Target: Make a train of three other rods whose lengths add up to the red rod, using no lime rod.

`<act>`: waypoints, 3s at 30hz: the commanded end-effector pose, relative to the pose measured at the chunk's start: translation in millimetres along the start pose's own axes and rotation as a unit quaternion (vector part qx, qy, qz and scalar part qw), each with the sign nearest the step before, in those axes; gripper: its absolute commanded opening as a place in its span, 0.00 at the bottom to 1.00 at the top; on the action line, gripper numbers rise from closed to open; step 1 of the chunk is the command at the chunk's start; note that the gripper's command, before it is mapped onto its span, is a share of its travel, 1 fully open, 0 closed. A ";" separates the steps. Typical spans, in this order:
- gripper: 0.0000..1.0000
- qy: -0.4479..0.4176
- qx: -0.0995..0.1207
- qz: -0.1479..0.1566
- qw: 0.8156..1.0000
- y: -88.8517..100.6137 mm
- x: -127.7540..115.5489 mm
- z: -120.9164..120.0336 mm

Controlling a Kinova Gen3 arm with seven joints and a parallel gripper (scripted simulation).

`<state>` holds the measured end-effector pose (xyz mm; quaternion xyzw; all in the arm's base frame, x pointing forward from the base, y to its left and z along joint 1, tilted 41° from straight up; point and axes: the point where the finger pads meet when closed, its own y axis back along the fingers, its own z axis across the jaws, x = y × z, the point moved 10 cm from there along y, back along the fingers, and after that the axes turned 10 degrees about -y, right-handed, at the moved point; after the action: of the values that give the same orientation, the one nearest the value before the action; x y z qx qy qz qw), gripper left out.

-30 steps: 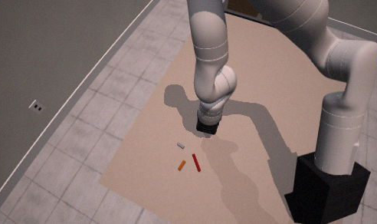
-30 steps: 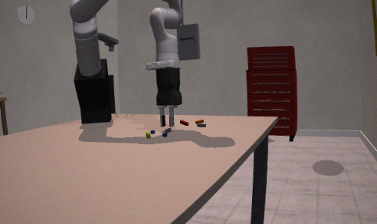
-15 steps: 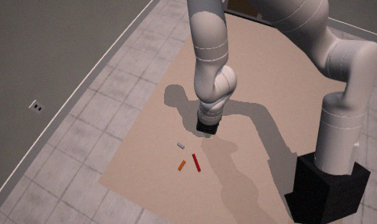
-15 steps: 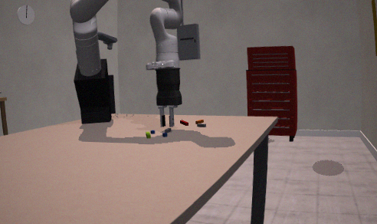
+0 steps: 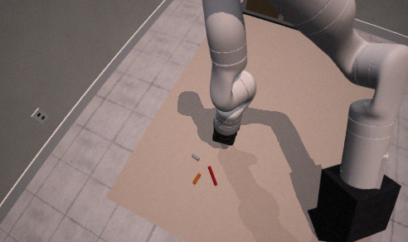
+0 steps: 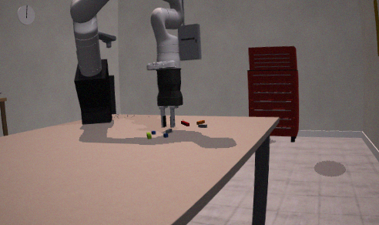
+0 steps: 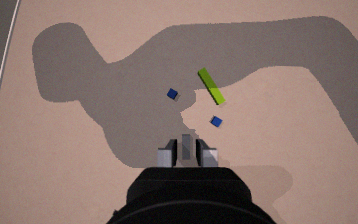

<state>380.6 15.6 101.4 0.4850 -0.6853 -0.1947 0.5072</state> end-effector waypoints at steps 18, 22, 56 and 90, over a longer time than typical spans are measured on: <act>0.54 0.000 0.000 0.000 1.000 -10.0 -0.3 -0.2; 0.54 0.000 0.000 0.000 1.000 -12.0 -0.3 -0.2; 0.54 0.000 0.000 0.000 1.000 -16.7 -0.3 -0.2; 0.24 0.000 0.000 0.000 1.000 -16.7 -0.3 -0.2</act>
<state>388.6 7.9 88.5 0.4850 -0.6853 -0.1947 0.5072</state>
